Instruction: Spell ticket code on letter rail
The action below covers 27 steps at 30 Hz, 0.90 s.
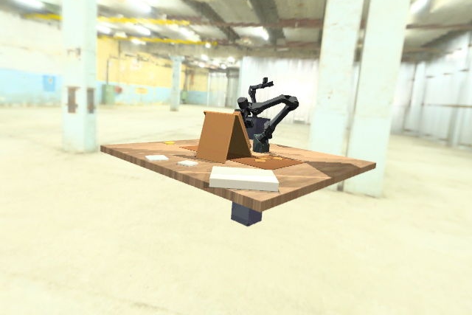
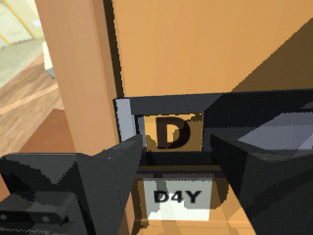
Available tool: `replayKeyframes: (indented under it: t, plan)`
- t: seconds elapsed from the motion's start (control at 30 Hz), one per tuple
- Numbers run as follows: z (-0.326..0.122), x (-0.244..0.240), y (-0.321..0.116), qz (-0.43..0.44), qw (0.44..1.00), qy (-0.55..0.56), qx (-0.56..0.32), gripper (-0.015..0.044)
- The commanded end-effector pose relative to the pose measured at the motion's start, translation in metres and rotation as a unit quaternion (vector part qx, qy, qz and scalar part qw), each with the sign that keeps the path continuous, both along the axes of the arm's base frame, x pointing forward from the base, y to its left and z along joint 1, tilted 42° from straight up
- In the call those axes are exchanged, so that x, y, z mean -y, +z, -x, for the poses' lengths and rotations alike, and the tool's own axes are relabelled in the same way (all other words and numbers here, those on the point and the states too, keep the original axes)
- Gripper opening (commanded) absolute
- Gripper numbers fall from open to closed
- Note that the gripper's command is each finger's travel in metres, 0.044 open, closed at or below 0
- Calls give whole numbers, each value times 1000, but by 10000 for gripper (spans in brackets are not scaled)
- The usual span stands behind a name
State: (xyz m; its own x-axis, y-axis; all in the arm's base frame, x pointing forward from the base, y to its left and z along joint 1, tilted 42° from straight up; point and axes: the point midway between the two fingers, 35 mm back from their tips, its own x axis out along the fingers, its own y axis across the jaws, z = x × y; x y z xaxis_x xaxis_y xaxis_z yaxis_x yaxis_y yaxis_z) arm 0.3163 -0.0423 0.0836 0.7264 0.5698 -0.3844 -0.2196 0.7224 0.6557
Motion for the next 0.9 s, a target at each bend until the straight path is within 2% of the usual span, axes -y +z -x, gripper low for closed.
replayKeyframes:
  t: [0.0,0.87]
  plan:
    - [1,2,5,3,1000,1,6,295]
    - [15,12,4,3,1000,1,5,295]
